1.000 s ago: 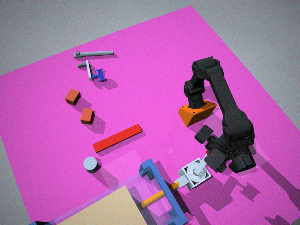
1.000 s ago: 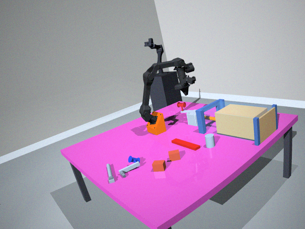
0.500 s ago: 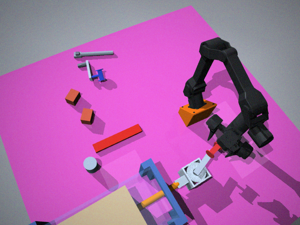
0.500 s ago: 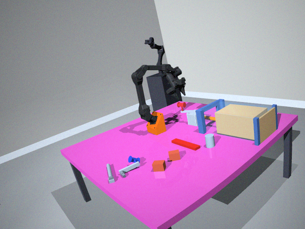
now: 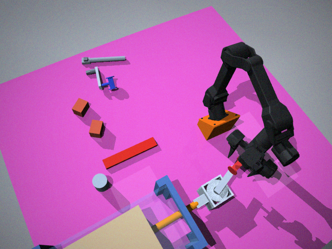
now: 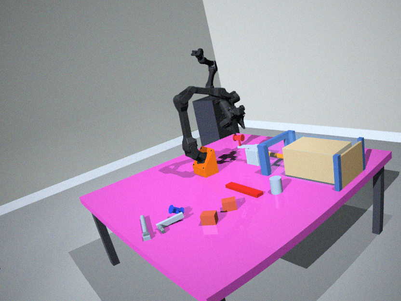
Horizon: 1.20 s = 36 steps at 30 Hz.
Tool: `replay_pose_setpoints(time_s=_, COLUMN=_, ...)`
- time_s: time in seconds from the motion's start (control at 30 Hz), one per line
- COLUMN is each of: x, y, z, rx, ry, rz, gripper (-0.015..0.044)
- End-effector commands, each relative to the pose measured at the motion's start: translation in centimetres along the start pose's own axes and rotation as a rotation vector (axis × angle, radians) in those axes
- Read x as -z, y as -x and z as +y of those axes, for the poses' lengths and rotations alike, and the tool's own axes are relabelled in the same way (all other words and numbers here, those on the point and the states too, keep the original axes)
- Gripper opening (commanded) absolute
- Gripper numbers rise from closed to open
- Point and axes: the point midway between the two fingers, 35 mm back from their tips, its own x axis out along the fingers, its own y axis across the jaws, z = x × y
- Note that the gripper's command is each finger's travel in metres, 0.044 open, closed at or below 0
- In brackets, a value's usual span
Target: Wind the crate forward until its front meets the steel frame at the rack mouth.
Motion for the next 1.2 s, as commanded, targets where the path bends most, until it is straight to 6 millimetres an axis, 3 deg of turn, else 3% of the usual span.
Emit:
replay_pose_setpoints(time_s=0.0, x=0.4, y=-0.8, z=-0.2, rx=0.012, ry=0.002, rz=0.0, gripper=0.044)
replay_pose_setpoints(time_s=1.1, x=2.5, y=-4.9, z=-0.5, rx=0.018, ry=0.003, rz=0.001, gripper=0.044)
replay_pose_setpoints(time_s=1.17, x=2.3, y=-4.6, z=-0.3, rx=0.01, ry=0.003, rz=0.002, gripper=0.0387)
